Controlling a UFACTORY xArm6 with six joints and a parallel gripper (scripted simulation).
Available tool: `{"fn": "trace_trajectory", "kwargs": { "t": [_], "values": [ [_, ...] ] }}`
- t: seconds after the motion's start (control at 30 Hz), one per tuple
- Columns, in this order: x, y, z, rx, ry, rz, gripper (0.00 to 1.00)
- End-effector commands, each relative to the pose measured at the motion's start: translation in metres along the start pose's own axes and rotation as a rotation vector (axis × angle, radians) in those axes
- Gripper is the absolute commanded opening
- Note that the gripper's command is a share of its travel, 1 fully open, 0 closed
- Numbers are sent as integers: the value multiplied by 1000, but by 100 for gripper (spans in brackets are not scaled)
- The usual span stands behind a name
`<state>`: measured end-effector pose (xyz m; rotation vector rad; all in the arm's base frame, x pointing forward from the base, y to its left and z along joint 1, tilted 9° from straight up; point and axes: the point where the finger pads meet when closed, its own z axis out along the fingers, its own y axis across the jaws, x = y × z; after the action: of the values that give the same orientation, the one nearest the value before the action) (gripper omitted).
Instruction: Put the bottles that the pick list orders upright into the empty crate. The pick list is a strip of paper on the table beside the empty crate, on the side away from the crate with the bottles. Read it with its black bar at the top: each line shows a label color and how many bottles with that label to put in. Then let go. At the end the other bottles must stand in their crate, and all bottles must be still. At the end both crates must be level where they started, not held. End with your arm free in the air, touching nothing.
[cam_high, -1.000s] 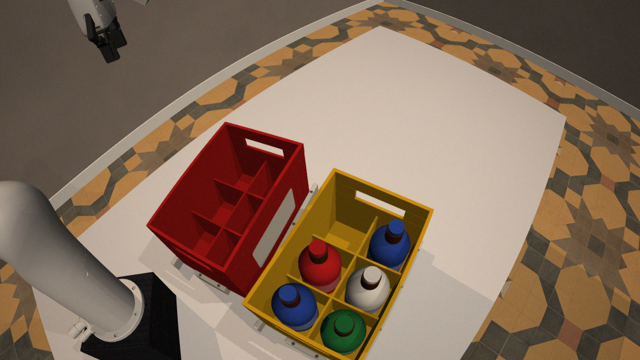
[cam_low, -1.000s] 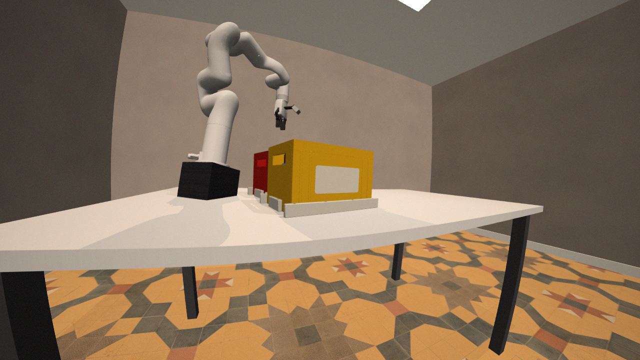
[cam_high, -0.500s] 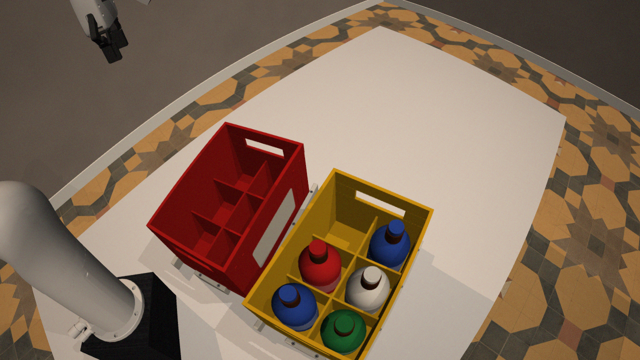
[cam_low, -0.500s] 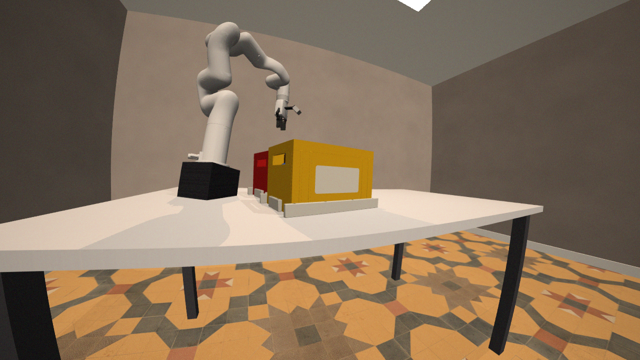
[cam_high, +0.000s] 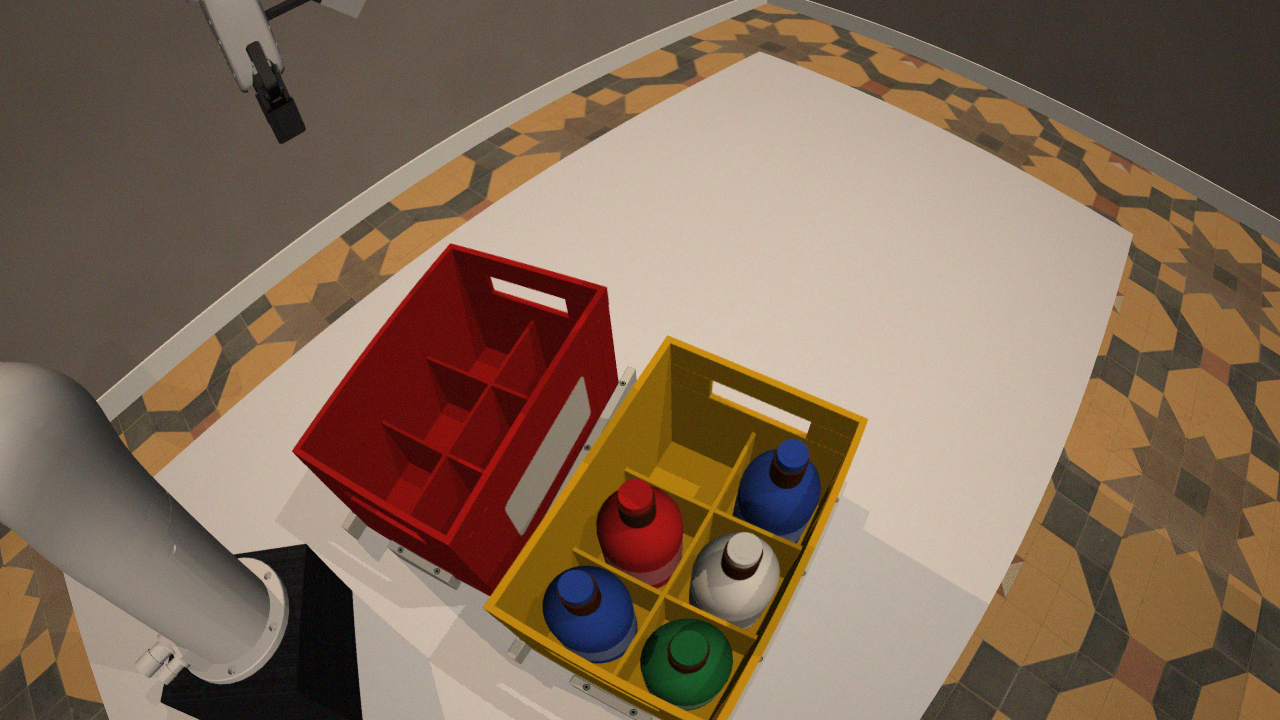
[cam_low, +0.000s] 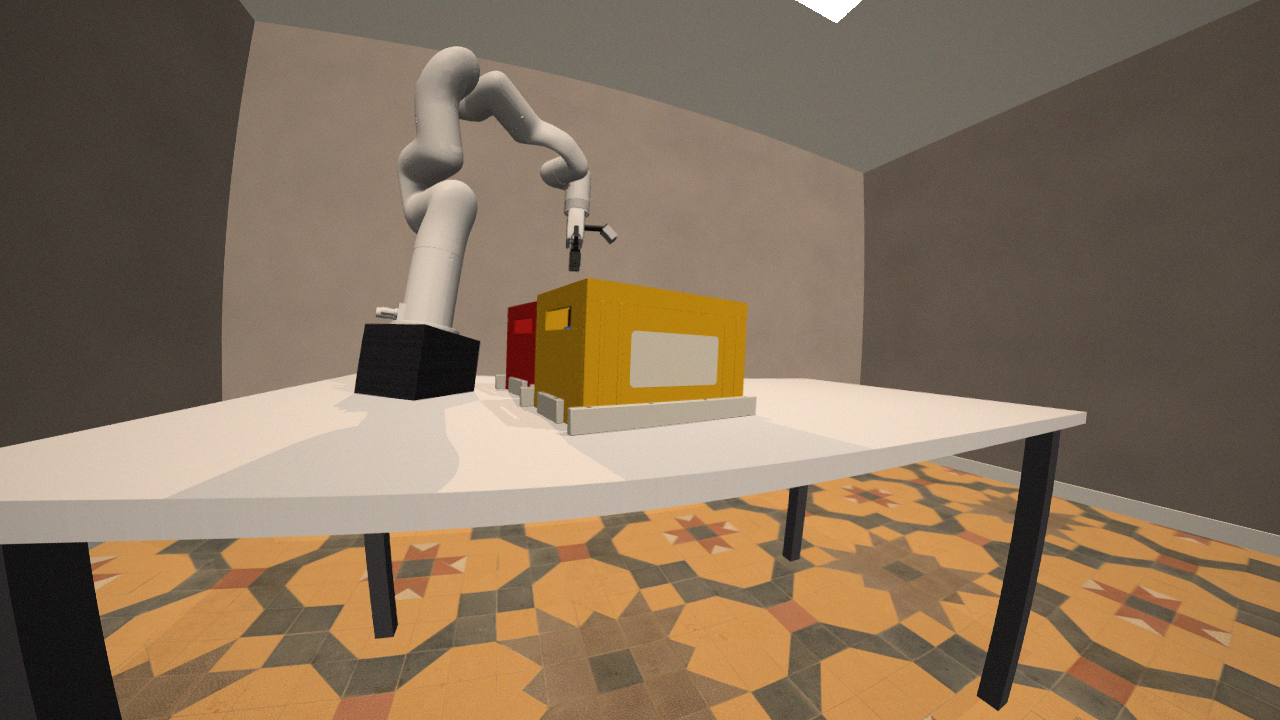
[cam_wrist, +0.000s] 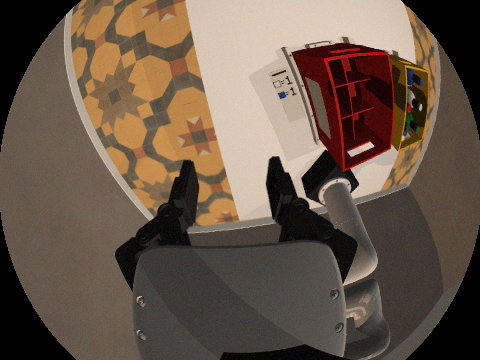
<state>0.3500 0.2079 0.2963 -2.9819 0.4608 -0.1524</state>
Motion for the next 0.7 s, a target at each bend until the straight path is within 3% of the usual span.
{"fn": "trace_trajectory", "kwargs": {
  "t": [0.0,0.4,0.67],
  "values": [
    [17,10,14,15,-4,-156,65],
    [49,34,45,18,-2,-474,65],
    [75,52,69,18,-2,-474,65]
  ]
}}
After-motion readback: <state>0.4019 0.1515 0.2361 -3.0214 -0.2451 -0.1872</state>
